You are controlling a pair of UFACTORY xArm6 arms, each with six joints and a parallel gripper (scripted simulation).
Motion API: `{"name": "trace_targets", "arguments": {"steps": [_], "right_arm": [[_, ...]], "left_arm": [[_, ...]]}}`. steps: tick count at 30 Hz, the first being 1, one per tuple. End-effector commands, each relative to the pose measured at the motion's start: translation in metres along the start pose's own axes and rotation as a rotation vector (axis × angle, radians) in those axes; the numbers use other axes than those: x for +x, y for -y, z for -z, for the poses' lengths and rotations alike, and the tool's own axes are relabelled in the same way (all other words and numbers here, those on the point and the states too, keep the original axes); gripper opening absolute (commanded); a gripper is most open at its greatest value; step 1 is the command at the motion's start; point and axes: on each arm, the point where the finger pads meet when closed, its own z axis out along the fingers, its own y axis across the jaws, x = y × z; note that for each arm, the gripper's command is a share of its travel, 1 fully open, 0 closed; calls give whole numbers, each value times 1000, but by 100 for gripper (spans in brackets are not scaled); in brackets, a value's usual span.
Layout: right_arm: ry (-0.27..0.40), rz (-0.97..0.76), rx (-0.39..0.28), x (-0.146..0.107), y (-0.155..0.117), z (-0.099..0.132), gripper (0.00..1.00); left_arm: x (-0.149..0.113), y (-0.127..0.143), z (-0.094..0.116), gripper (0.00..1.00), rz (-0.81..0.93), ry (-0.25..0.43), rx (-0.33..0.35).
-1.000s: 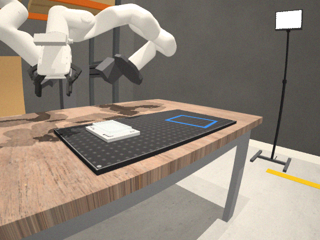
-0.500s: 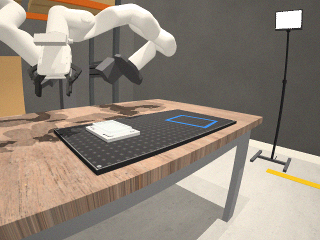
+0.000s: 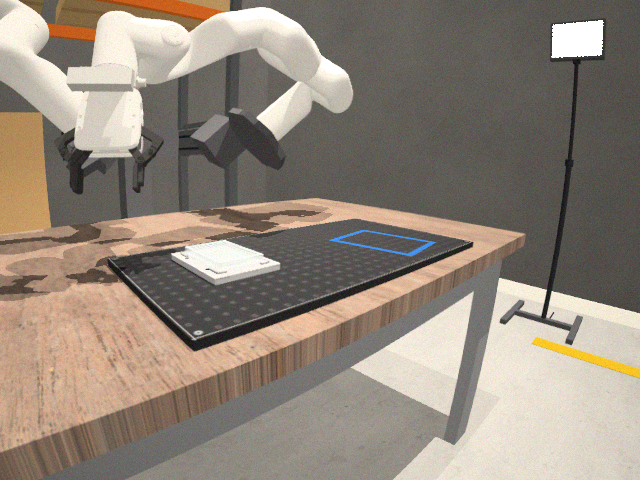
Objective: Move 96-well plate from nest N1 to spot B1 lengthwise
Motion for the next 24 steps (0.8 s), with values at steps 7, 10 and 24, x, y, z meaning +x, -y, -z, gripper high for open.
{"name": "trace_targets", "arguments": {"steps": [7,10,24], "right_arm": [[23,27,-23,6,-7,11,100],[25,28,-25,6,-7,11,100],[25,29,-25,6,-7,12,100]], "left_arm": [[2,0,2,100,2,-4,-2],[2,0,2,100,2,-4,-2],[2,0,2,100,2,-4,-2]]}}
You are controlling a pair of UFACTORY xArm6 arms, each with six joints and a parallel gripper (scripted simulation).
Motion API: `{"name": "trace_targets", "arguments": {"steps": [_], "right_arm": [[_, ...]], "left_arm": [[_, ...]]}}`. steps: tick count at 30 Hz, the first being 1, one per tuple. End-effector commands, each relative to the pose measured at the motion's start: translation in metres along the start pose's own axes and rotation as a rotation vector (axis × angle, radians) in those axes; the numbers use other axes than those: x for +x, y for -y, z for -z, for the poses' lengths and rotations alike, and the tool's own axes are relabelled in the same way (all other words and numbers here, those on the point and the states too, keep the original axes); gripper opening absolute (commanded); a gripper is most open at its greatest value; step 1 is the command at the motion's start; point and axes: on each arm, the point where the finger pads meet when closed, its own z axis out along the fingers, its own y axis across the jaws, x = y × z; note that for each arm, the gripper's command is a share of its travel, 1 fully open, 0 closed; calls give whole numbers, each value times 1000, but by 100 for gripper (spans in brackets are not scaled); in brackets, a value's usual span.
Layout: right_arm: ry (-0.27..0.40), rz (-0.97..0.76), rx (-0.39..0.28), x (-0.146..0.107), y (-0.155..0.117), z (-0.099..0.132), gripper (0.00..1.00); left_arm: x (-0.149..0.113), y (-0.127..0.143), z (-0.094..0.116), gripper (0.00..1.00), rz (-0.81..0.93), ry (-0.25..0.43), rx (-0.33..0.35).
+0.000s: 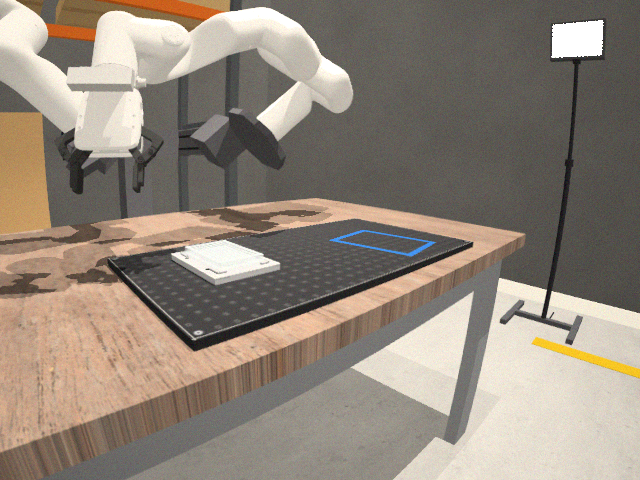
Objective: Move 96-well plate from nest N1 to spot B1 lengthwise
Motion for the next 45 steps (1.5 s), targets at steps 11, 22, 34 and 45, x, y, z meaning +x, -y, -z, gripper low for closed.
{"name": "trace_targets", "arguments": {"steps": [11,22,34,45], "right_arm": [[1,0,-2,0,0,1,100],[1,0,-2,0,0,1,100],[1,0,-2,0,0,1,100],[1,0,-2,0,0,1,100]], "left_arm": [[5,34,-2,100,120,66,11],[2,68,-7,100,205,121,26],[-7,109,-12,100,291,176,43],[-20,145,-16,100,404,249,69]]}}
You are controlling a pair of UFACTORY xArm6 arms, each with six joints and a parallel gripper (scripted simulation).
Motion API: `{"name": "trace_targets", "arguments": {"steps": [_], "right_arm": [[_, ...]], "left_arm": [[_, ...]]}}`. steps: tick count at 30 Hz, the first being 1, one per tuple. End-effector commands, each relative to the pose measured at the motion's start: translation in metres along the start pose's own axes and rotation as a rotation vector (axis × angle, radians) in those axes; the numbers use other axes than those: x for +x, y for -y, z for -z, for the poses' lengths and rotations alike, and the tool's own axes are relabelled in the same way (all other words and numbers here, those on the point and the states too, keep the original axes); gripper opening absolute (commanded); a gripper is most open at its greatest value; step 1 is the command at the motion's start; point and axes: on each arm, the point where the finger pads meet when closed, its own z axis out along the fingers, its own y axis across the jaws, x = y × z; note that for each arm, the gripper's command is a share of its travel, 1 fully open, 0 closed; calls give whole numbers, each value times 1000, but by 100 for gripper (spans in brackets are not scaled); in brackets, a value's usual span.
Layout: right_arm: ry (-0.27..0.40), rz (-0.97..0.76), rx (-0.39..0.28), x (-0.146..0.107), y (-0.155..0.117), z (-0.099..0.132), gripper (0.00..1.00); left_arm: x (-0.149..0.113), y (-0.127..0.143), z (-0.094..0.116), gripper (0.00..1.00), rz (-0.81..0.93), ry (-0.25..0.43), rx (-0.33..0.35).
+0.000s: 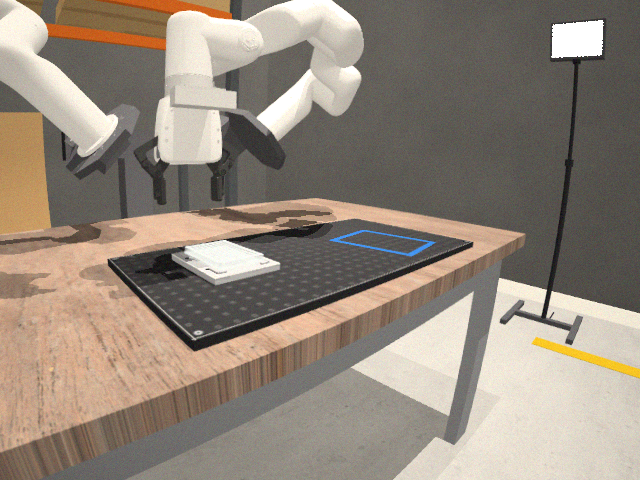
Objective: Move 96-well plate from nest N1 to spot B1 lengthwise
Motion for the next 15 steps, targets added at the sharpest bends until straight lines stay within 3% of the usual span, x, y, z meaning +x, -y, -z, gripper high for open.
{"name": "trace_targets", "arguments": {"steps": [1,9,15], "right_arm": [[1,-1,-2,0,0,1,100],[1,-1,-2,0,0,1,100],[1,-1,-2,0,0,1,100]], "left_arm": [[2,24,-2,100,54,27,5],[0,53,-7,100,110,62,20],[0,53,-7,100,110,62,20]]}}
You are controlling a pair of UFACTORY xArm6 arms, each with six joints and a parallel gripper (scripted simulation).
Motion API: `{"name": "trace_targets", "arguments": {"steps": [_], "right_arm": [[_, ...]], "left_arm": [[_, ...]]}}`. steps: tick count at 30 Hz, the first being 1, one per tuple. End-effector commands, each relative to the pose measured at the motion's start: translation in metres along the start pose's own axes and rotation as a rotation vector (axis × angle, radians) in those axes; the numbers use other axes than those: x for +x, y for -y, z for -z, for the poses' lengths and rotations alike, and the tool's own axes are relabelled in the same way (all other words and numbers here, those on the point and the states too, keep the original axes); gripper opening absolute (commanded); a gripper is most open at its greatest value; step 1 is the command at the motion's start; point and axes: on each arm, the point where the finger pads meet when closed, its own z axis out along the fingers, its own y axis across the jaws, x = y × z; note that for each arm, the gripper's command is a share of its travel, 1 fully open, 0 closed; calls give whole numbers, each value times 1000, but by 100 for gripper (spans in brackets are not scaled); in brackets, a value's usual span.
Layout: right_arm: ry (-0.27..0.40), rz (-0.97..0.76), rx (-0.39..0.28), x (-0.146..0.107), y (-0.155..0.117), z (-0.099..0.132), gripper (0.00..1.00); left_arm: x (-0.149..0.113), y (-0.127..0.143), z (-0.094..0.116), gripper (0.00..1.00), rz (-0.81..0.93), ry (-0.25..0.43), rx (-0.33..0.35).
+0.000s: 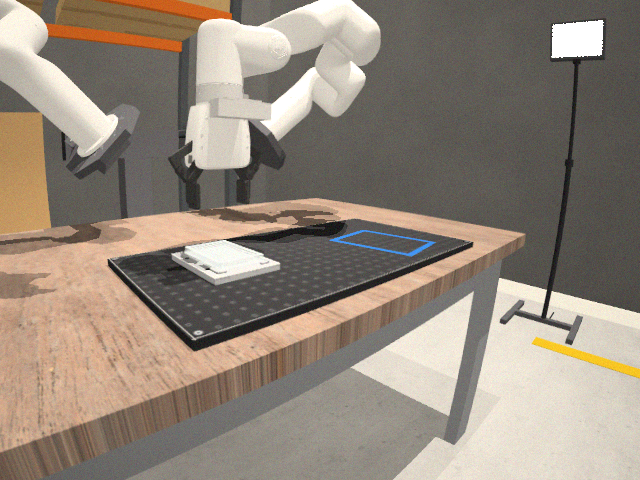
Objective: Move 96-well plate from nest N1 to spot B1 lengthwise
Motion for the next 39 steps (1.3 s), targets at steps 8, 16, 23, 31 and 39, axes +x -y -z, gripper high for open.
{"name": "trace_targets", "arguments": {"steps": [8,16,23,31,39], "right_arm": [[1,-1,-2,0,0,1,100],[1,-1,-2,0,0,1,100],[1,-1,-2,0,0,1,100],[1,-1,-2,0,0,1,100],[1,-1,-2,0,0,1,100]], "left_arm": [[1,2,2,100,4,-3,-6],[1,2,-3,100,4,-3,-6],[1,2,-15,100,4,-3,-6],[1,2,-25,100,4,-3,-5],[1,2,-38,100,4,-3,-5]]}}
